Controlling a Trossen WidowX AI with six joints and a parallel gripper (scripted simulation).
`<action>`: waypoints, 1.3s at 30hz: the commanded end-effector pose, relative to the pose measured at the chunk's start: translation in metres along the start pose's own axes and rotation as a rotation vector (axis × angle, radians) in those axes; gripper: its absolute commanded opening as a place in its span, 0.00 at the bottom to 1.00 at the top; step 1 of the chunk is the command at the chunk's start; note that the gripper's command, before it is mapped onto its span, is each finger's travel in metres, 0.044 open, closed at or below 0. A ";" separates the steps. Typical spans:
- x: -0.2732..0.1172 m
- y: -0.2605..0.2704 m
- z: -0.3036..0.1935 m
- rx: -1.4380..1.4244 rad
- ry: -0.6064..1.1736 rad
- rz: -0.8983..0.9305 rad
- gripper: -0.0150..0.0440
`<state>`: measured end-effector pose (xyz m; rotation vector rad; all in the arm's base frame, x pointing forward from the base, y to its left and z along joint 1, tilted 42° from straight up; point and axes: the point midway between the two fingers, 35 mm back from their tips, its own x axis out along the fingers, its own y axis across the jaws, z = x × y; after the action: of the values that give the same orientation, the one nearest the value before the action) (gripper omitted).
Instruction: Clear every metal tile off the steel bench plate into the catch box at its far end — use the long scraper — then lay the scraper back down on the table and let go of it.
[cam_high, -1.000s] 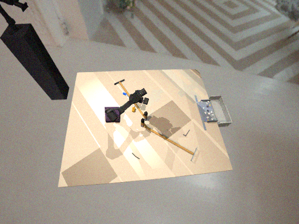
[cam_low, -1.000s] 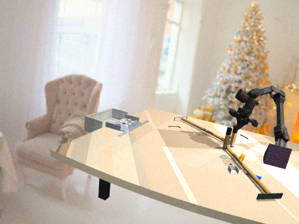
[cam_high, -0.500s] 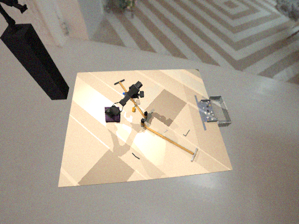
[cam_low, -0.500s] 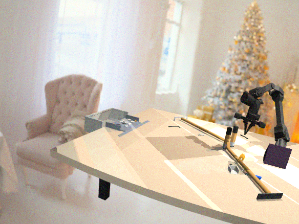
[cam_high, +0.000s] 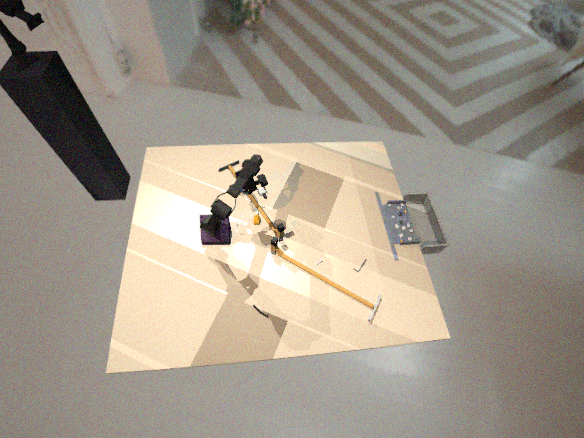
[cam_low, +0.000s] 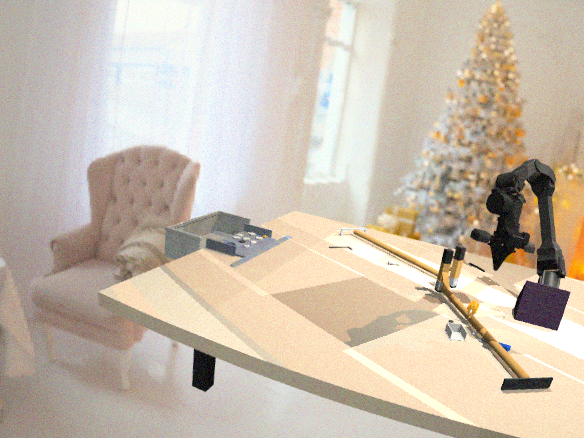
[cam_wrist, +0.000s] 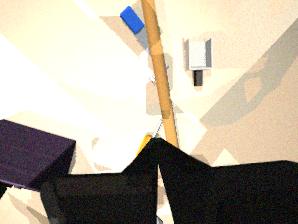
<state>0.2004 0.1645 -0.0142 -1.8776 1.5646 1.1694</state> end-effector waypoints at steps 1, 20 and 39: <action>0.001 0.009 0.008 -0.081 0.039 0.034 0.25; 0.025 0.014 0.015 -0.157 0.079 0.062 0.25; 0.076 0.011 0.013 -0.156 0.078 0.060 0.25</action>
<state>0.1865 0.1337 -0.0746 -2.0022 1.6126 1.2898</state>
